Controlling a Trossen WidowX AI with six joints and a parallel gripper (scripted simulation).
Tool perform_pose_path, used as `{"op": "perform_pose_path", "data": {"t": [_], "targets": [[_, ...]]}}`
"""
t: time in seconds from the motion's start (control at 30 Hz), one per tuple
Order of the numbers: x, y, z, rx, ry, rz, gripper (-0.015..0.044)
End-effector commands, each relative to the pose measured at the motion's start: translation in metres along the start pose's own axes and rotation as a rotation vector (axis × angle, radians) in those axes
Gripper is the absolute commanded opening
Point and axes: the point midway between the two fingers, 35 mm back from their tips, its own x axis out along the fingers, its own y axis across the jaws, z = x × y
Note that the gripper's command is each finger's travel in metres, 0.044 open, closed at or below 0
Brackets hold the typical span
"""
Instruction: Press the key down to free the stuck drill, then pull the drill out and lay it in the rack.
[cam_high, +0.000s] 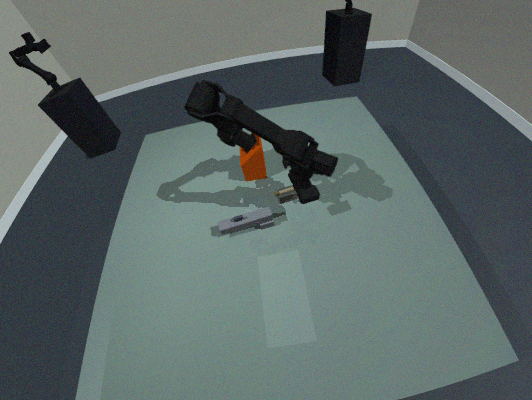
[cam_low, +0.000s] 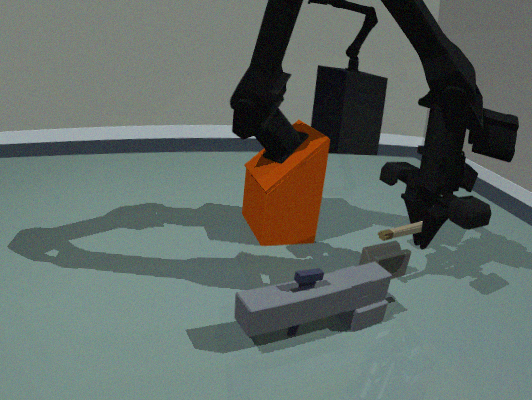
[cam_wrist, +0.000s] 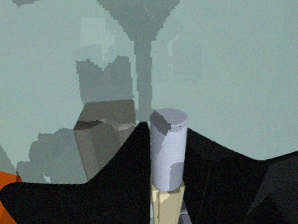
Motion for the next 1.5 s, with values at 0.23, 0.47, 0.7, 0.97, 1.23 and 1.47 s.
{"op": "perform_pose_path", "data": {"t": [0.23,0.47,0.7,0.97,1.23,1.47], "targets": [[-0.001,0.018,0.006,0.001,-0.004,-0.002,0.0000],[-0.002,0.028,0.010,0.001,-0.005,-0.002,0.0000],[0.006,0.030,0.010,0.001,-0.005,-0.002,0.0000],[0.022,0.031,0.011,0.001,-0.004,-0.002,0.0000],[0.027,0.031,0.012,0.001,-0.004,-0.002,0.0000],[0.036,0.031,0.012,0.001,-0.003,-0.002,0.0000]]}}
